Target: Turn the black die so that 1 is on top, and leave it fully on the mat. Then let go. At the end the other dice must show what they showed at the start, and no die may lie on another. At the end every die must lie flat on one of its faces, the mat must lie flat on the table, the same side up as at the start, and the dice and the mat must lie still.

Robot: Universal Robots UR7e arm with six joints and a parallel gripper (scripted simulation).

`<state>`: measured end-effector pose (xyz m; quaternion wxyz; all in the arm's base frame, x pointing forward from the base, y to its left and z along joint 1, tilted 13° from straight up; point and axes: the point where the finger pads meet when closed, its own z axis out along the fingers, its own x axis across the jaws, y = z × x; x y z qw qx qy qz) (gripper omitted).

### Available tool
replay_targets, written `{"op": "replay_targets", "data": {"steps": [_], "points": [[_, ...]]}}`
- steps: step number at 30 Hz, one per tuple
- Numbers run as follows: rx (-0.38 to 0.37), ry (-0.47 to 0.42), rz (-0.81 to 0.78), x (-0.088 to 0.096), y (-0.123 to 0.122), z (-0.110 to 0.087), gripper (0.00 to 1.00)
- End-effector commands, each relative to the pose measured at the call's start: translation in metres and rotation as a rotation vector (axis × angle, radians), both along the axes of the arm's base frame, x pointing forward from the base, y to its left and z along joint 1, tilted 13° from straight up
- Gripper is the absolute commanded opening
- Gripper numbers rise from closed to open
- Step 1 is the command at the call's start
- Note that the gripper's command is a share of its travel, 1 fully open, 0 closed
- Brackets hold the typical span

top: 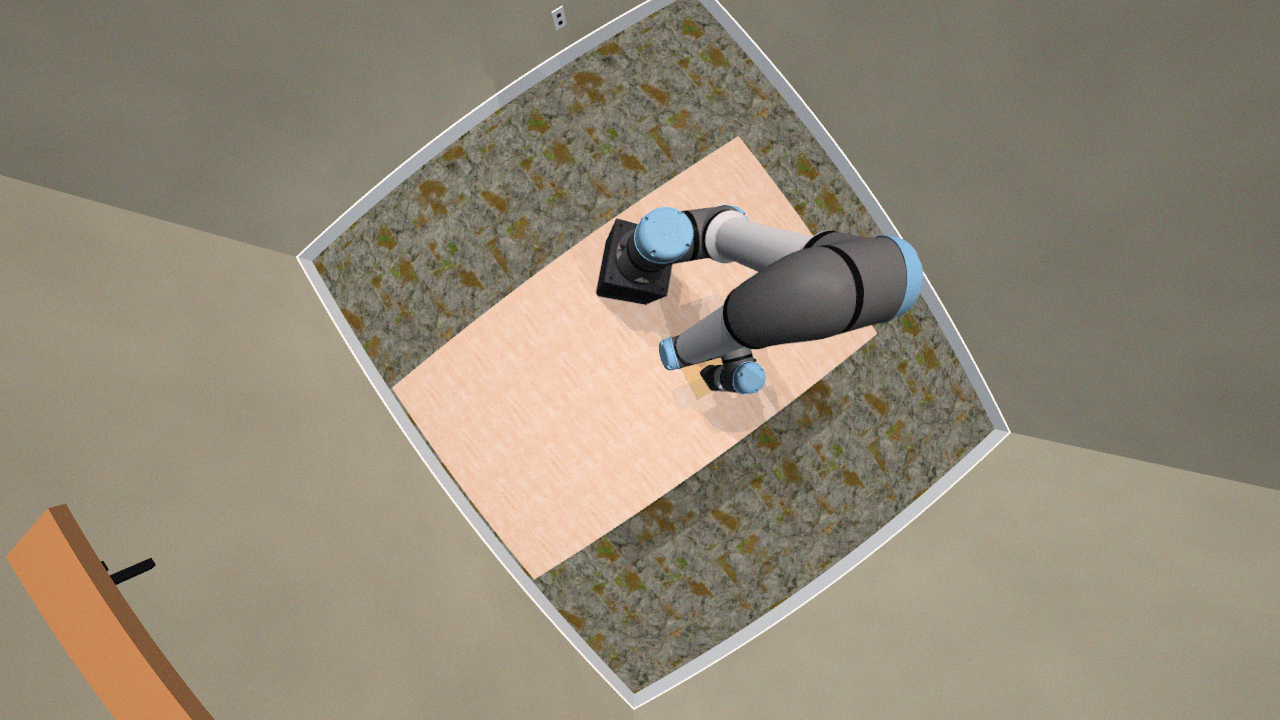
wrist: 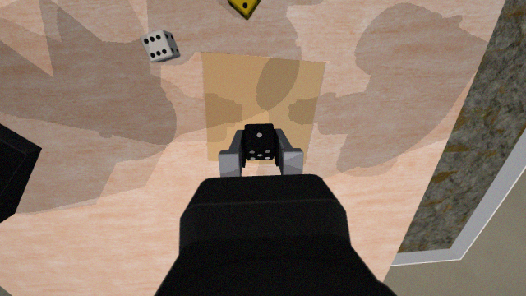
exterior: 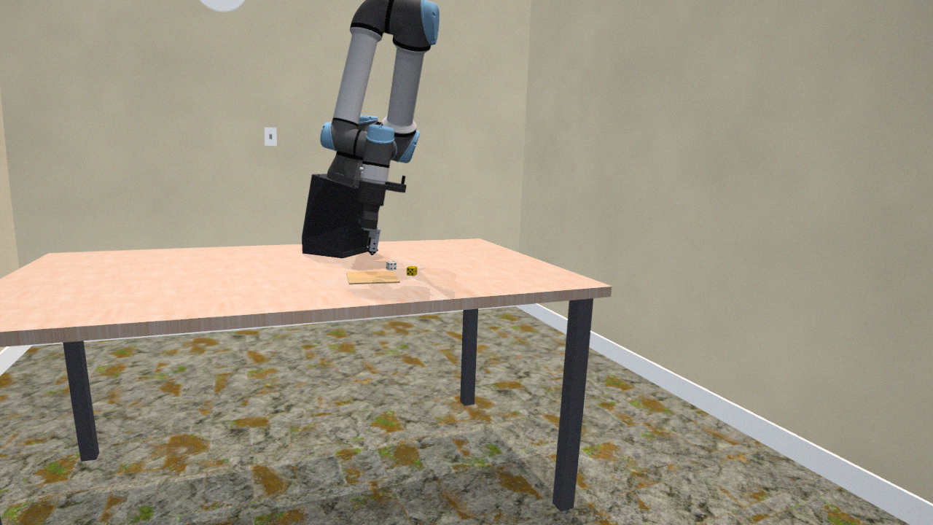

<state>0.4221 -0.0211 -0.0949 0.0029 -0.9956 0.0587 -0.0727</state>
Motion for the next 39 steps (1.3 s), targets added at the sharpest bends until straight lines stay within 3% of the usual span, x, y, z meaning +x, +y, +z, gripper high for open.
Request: {"op": "replay_targets", "data": {"steps": [1,5,16,30,39], "points": [[0.079,-0.010,0.013,0.0002,-0.0015,0.0003,0.49],[0.128,-0.024,0.018,0.0009,-0.0025,0.0018,0.49],[0.157,-0.027,0.023,0.0009,-0.0028,0.0018,0.49],[0.385,-0.055,0.058,0.0006,-0.0058,0.0009,0.49],[0.416,-0.059,0.063,0.0007,-0.0062,0.0007,0.49]]}}
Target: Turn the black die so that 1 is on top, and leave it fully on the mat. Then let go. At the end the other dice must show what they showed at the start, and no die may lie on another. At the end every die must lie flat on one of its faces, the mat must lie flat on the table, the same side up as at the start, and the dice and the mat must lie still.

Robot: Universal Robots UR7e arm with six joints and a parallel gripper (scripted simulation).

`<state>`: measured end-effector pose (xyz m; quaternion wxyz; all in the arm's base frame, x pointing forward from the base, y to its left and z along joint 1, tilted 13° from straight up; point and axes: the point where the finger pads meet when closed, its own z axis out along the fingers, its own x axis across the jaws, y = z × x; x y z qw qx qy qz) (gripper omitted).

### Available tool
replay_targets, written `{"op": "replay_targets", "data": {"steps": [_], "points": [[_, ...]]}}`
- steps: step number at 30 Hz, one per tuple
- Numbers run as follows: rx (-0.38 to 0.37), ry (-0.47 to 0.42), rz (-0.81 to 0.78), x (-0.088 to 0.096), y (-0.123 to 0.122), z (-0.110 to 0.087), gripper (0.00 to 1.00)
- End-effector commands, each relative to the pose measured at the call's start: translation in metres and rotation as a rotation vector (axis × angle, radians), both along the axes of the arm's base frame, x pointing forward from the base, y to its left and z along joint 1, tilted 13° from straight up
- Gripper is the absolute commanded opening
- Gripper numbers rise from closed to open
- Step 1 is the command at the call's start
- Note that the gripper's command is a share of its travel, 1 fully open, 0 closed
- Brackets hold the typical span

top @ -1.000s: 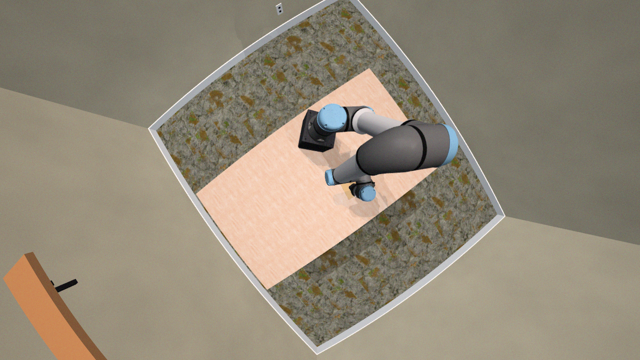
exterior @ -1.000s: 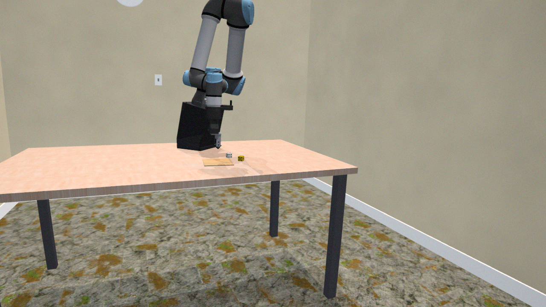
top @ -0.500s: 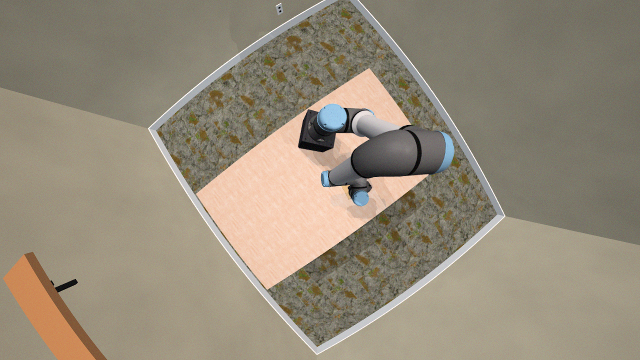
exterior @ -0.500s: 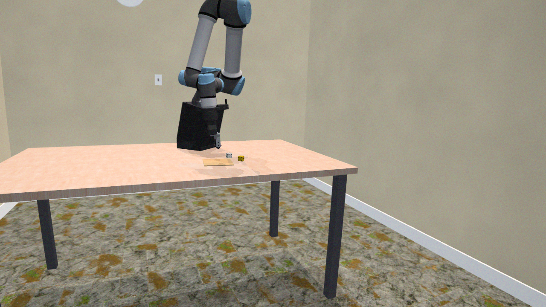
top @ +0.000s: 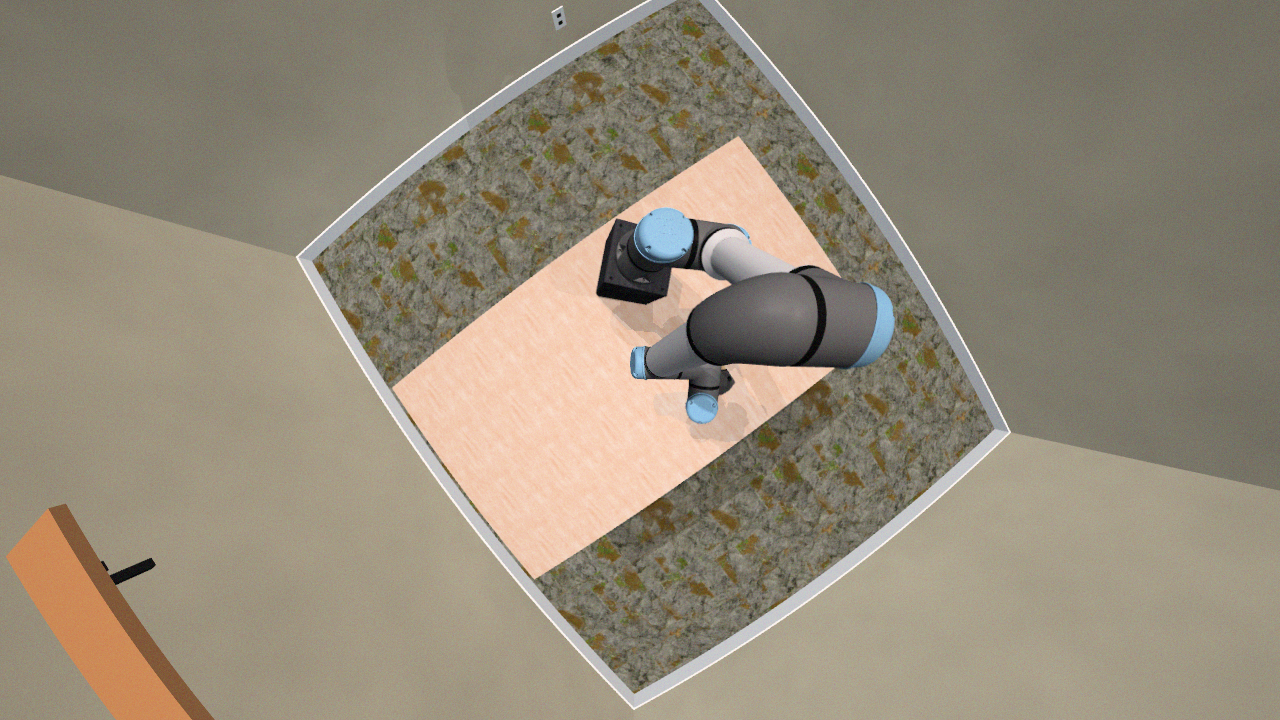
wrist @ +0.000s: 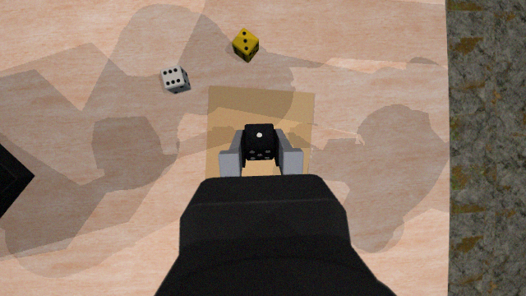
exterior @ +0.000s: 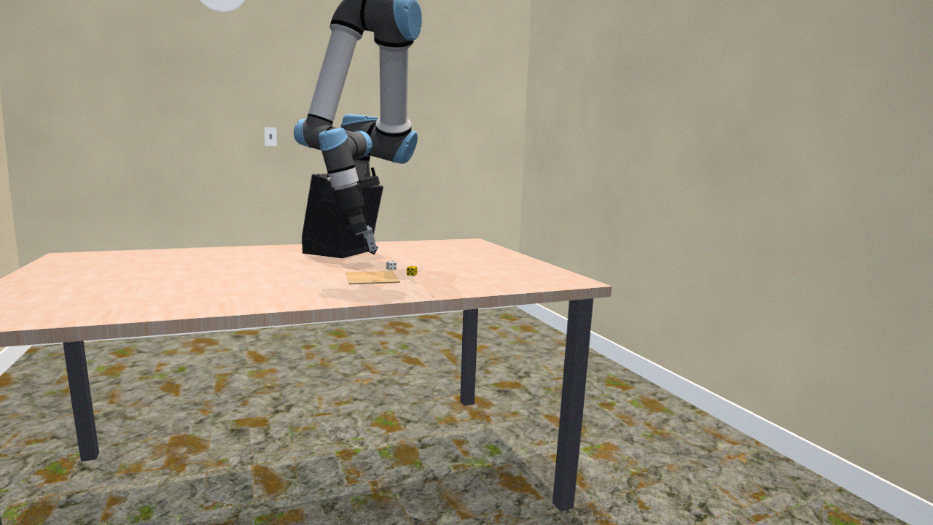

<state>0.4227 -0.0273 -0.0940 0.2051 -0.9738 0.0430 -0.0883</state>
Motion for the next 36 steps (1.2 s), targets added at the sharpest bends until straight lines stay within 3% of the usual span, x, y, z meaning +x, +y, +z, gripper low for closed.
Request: {"op": "replay_targets", "data": {"steps": [1,5,16,27,36], "points": [[0.015,-0.001,0.005,0.0000,0.0000,-0.0002,0.49],[0.052,-0.001,0.014,-0.0004,0.0001,-0.0015,0.49],[0.239,-0.028,0.040,0.0000,-0.0025,-0.0018,0.49],[0.261,-0.032,0.042,0.0002,-0.0030,-0.0016,0.49],[0.334,-0.035,0.060,-0.0005,-0.0028,-0.0037,0.49]]}}
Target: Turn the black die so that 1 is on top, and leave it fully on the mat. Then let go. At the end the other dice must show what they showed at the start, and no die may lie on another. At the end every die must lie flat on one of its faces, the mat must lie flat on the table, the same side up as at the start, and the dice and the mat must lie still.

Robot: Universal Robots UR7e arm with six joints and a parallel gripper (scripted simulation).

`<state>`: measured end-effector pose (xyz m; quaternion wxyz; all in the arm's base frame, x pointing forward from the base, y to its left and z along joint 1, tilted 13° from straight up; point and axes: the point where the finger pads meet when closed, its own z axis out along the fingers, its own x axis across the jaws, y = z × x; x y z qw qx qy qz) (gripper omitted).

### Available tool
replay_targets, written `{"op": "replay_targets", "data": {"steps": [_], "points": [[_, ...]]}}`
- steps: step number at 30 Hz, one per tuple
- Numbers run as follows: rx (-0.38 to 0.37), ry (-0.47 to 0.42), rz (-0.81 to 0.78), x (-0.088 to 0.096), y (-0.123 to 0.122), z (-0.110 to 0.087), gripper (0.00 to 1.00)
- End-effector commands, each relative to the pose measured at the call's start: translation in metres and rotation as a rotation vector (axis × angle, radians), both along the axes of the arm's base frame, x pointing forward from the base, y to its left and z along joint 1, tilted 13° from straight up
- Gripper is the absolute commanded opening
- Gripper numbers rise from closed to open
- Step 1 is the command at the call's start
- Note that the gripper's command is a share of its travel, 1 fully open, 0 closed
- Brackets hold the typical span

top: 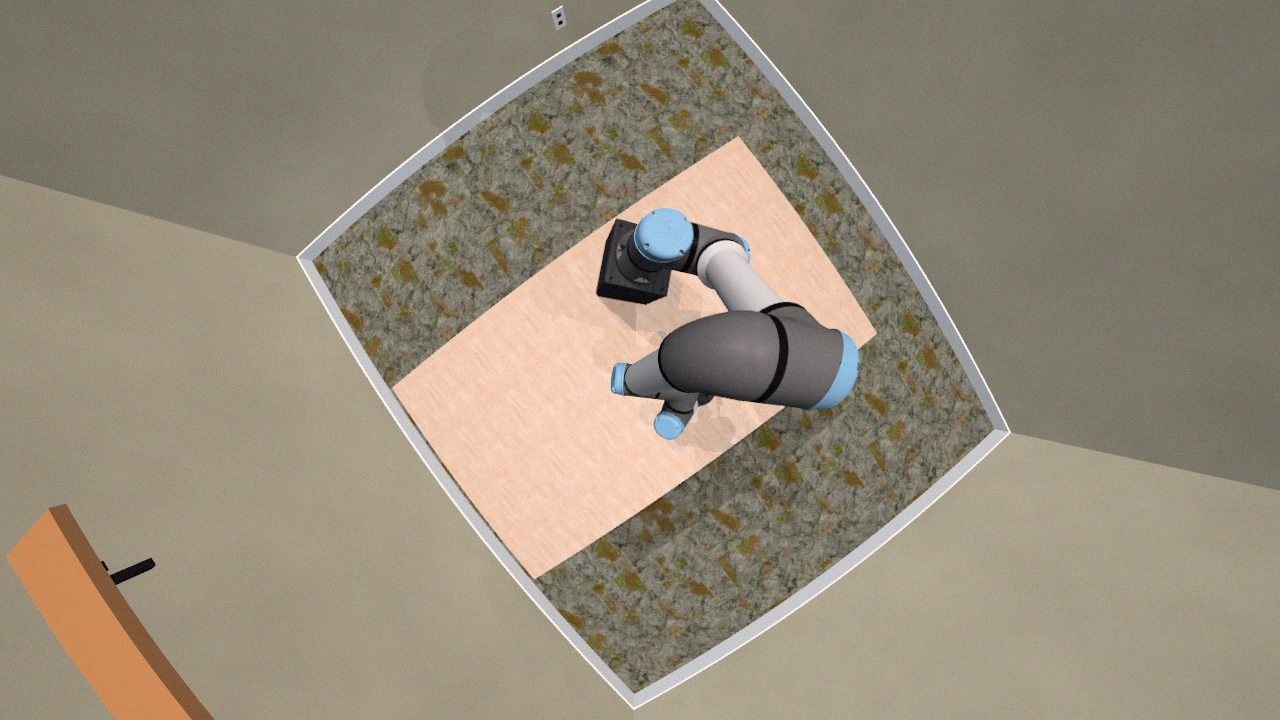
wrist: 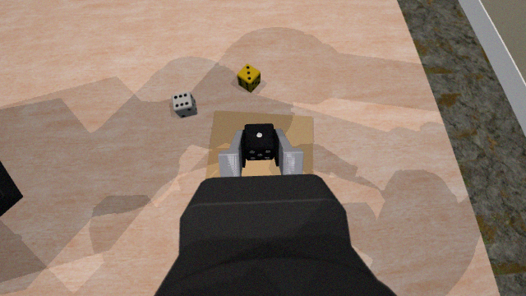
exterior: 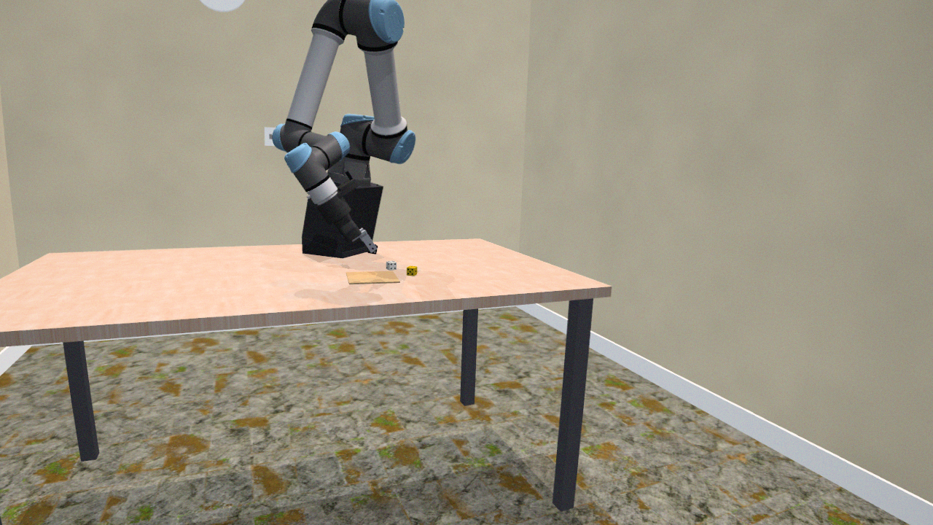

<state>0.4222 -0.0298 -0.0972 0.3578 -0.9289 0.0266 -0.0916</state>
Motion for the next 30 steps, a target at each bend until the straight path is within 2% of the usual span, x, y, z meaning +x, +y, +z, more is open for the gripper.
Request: {"op": "replay_targets", "data": {"steps": [1,8,12,30], "points": [[0.036,-0.003,0.009,0.0000,-0.0003,-0.0007,0.49],[0.149,-0.018,0.024,0.0003,-0.0017,-0.0012,0.49],[0.187,-0.026,0.026,0.0007,-0.0027,-0.0008,0.49],[0.198,-0.028,0.026,0.0009,-0.0030,-0.0007,0.49]]}}
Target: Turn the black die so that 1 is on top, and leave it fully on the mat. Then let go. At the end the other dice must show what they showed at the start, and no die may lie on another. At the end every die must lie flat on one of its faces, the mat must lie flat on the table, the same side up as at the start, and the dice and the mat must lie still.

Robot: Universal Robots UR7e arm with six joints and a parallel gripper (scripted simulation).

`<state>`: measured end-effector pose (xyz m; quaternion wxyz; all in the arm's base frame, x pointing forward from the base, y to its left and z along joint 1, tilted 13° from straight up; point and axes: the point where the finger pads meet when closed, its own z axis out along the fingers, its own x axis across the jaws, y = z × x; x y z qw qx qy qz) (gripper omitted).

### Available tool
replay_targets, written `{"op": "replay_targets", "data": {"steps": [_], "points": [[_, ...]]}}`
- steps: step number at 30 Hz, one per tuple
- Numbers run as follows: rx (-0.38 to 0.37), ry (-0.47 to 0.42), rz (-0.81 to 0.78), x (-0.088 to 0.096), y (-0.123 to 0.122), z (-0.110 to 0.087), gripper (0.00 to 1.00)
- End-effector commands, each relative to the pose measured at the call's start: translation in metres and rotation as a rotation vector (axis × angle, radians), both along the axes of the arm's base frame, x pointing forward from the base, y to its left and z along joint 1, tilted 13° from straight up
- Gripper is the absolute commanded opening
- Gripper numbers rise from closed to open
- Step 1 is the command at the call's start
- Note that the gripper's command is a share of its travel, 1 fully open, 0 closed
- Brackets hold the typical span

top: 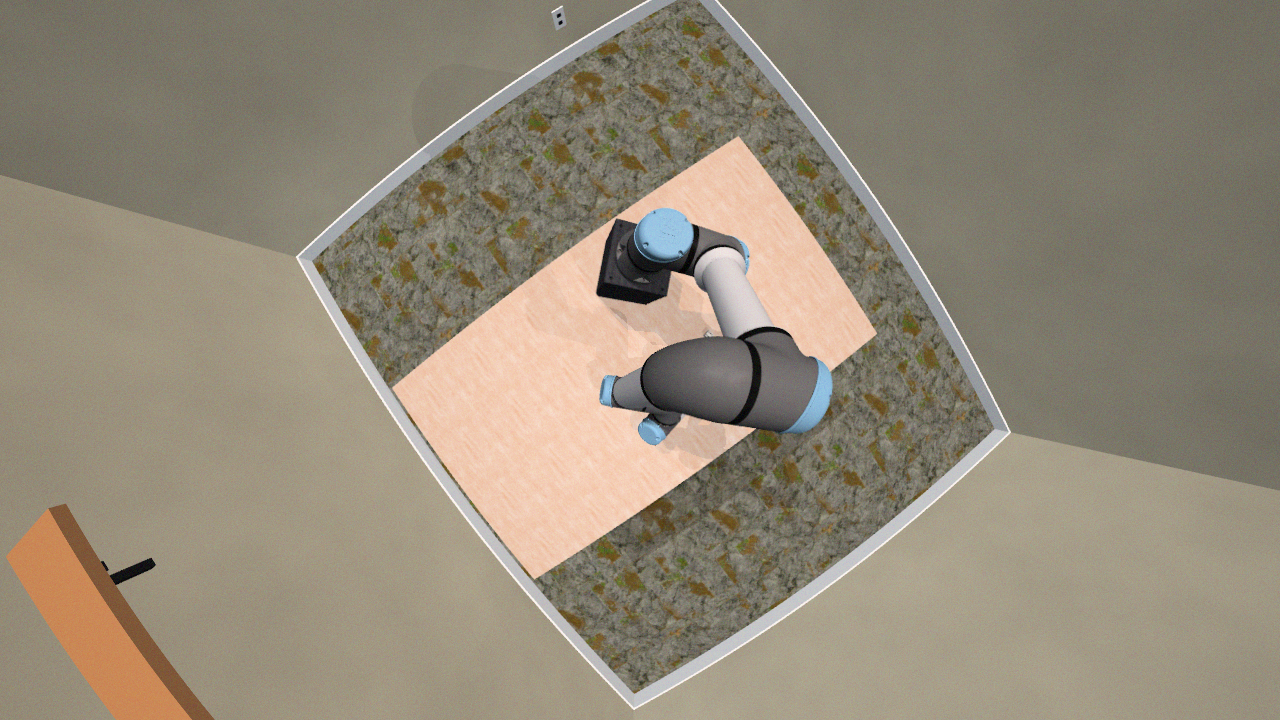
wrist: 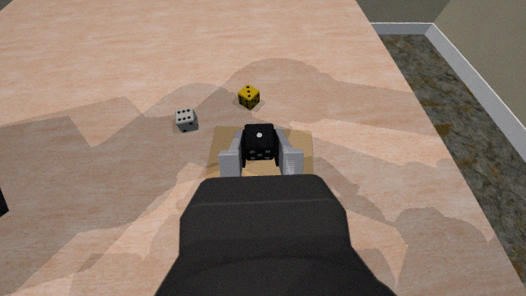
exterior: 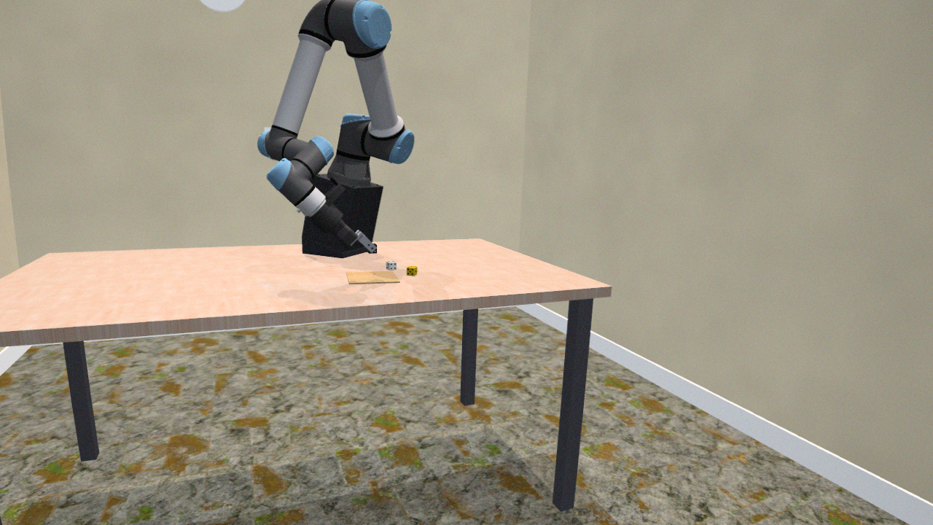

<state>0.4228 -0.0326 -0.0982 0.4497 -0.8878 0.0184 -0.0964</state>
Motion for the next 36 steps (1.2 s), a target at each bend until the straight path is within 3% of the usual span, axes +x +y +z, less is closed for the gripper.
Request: {"op": "replay_targets", "data": {"steps": [1,21,36], "points": [[-0.001,-0.001,0.000,0.000,0.000,0.000,0.49],[-0.001,-0.001,0.000,0.002,0.001,-0.009,0.49],[-0.001,-0.001,0.000,0.006,0.004,-0.033,0.49]]}}
